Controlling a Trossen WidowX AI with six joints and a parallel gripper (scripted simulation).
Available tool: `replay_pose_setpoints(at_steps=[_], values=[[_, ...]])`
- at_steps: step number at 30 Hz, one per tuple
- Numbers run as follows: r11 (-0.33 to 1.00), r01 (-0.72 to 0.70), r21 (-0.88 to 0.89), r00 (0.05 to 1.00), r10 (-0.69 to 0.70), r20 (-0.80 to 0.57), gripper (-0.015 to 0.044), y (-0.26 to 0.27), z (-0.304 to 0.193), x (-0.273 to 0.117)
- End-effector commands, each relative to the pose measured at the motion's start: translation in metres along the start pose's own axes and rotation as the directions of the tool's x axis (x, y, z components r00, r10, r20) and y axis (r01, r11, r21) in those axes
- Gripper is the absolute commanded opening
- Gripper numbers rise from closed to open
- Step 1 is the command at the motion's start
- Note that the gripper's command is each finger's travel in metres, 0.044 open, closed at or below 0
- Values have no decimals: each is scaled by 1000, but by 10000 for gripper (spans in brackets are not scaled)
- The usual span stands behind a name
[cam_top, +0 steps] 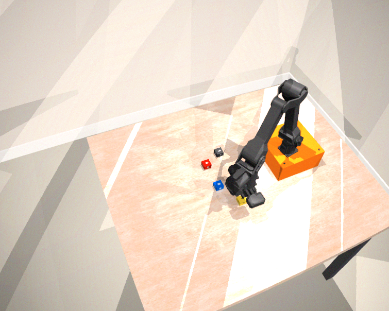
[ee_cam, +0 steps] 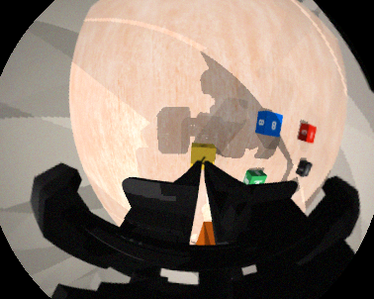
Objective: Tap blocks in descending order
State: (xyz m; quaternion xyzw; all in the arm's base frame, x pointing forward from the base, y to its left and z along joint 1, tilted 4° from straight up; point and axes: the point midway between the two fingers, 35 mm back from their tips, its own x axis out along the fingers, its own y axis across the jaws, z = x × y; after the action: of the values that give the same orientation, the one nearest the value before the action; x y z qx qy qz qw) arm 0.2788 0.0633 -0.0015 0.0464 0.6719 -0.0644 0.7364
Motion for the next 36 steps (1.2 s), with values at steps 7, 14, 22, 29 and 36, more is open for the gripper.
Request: replay_pose_setpoints(at_steps=[7,14,22,29,36], values=[[1000,6,-1,1000,-6,-14,20,-1,-3,19],[1000,6,-1,1000,-6,-14,20,-1,-4,22],[1000,6,-1,1000,-6,-14,20,-1,-3,-9],[1000,6,-1,1000,-6,-14,20,0,0,-76],[1000,6,-1,1000,-6,-14,20,-2,-1,-90]])
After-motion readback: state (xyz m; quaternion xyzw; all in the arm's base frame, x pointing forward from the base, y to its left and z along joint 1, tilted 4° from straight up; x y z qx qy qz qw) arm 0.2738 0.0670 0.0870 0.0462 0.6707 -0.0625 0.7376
